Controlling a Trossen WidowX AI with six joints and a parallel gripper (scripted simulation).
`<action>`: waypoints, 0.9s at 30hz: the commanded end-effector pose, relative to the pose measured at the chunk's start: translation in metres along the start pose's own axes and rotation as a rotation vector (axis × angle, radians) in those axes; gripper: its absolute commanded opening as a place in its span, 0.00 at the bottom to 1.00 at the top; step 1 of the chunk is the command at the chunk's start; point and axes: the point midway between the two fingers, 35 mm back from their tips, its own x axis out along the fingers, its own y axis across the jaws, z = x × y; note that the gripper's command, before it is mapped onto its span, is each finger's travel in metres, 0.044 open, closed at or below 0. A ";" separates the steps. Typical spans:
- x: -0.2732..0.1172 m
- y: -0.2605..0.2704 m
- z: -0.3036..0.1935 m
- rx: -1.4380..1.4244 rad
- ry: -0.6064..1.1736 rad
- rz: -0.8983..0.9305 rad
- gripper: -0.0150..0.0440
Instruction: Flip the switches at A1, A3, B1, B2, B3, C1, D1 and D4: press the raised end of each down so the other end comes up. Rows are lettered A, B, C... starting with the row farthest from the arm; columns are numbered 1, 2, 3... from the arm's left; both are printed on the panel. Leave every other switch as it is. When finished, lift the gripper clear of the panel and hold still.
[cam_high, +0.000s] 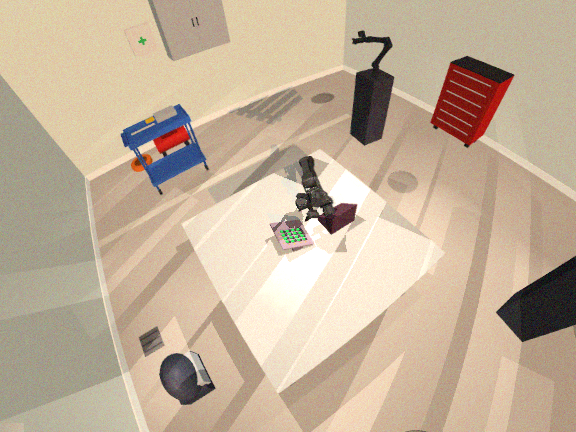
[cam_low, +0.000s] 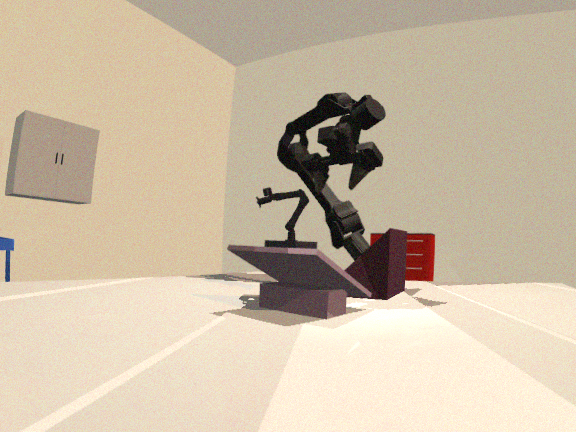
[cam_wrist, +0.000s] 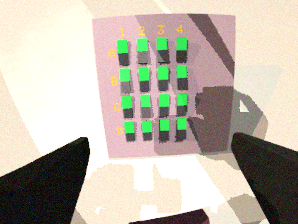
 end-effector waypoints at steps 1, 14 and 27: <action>0.002 0.002 0.001 -0.001 0.001 0.000 0.89; 0.109 0.037 0.058 -0.043 0.025 -0.032 0.31; 0.151 0.035 0.058 -0.041 0.047 -0.035 0.25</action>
